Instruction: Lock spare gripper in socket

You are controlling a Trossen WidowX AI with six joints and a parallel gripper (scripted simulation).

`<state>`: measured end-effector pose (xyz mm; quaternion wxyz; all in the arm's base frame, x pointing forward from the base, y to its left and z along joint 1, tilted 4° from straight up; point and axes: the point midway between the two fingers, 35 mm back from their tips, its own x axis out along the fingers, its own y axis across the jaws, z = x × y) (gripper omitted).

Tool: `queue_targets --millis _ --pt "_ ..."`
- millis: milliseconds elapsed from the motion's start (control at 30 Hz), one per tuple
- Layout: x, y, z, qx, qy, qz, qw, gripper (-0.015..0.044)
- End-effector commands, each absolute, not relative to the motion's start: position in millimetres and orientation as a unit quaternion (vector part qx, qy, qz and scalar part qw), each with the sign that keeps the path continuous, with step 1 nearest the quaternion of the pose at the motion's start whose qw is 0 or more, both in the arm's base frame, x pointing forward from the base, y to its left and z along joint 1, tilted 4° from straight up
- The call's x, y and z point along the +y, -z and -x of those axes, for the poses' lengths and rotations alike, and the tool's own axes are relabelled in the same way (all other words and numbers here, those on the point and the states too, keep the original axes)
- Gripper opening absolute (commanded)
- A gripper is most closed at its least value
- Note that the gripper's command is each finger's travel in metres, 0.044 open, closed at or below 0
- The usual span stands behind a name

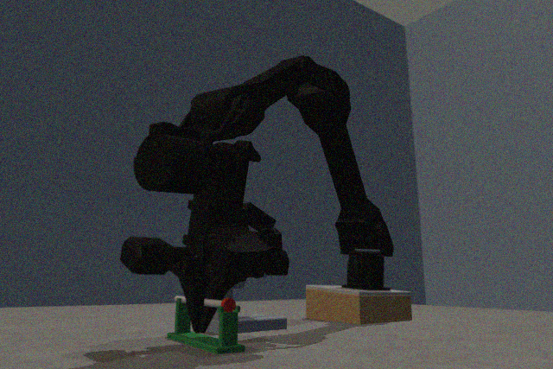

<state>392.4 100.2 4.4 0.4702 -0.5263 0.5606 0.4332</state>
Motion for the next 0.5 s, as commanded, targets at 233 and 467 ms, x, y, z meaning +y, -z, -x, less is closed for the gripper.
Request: queue_targets --millis 233,467 --pt "98.9 -24.8 -393.7 0.562 -0.431 0.526 0.471 0.0" --pt "97.2 -48.5 -393.5 0.562 -0.431 0.526 0.471 0.0"
